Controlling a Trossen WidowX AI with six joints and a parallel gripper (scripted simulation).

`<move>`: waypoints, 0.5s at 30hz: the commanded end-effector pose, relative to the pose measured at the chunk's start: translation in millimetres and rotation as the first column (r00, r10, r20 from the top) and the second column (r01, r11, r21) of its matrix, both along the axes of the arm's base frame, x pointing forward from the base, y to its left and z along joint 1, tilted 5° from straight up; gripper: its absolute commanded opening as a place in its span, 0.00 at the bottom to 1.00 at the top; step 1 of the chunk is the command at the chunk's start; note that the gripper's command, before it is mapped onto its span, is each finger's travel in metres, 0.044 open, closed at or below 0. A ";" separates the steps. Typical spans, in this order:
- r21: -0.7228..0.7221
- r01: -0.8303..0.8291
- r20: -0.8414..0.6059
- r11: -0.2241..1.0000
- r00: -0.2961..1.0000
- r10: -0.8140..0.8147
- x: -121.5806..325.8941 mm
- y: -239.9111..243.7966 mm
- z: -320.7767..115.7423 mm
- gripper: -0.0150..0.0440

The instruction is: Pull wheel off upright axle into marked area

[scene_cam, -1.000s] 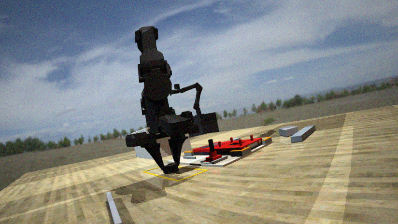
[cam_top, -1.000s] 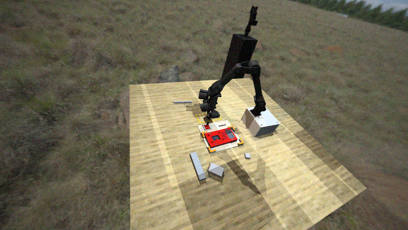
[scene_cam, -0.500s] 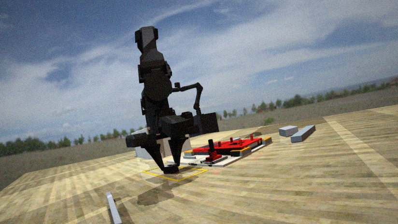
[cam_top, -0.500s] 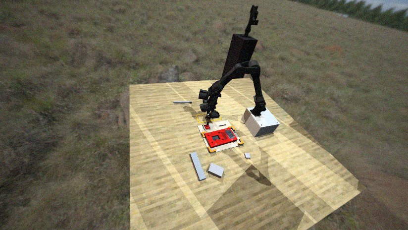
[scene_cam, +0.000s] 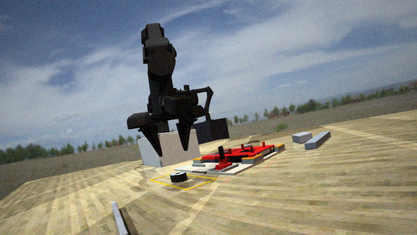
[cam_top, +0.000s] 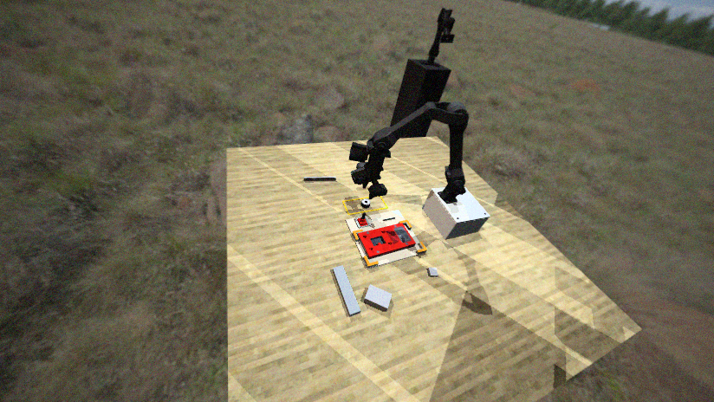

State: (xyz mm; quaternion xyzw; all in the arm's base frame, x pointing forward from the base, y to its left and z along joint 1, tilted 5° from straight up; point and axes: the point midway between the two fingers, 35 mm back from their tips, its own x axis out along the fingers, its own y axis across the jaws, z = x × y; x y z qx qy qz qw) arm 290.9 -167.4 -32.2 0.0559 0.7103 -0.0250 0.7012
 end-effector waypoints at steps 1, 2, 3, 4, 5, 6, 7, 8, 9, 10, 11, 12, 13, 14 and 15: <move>0.005 -0.001 -0.010 1.000 1.000 0.001 -19.0 10.3 15.5 0.94; 0.005 -0.002 -0.012 1.000 1.000 0.002 -27.6 15.0 22.6 0.99; 0.006 -0.002 -0.014 1.000 1.000 0.002 -36.3 19.7 29.3 1.00; 0.007 -0.002 -0.016 1.000 1.000 0.003 -45.1 24.7 35.4 1.00; 0.008 -0.003 -0.018 1.000 1.000 0.003 -54.1 29.7 41.0 1.00; 0.009 -0.003 -0.020 1.000 1.000 0.004 -63.2 34.8 46.1 1.00; 0.010 -0.004 -0.021 1.000 1.000 0.004 -70.4 38.8 49.8 1.00; 0.010 -0.004 -0.022 1.000 1.000 0.004 -74.7 41.3 51.8 1.00; 0.010 -0.004 -0.023 1.000 1.000 0.004 -76.1 42.1 52.4 1.00; 0.010 -0.004 -0.023 1.000 1.000 0.004 -76.1 42.1 52.4 1.00; 0.010 -0.004 -0.023 1.000 1.000 0.004 -76.1 42.1 52.4 1.00; 0.010 -0.004 -0.023 1.000 1.000 0.004 -76.1 42.1 52.4 1.00; 0.010 -0.004 -0.023 1.000 1.000 0.004 -76.1 42.1 52.4 1.00; 0.010 -0.004 -0.023 1.000 1.000 0.004 -76.1 42.1 52.4 1.00; 0.010 -0.004 -0.023 1.000 1.000 0.004 -76.1 42.1 52.4 1.00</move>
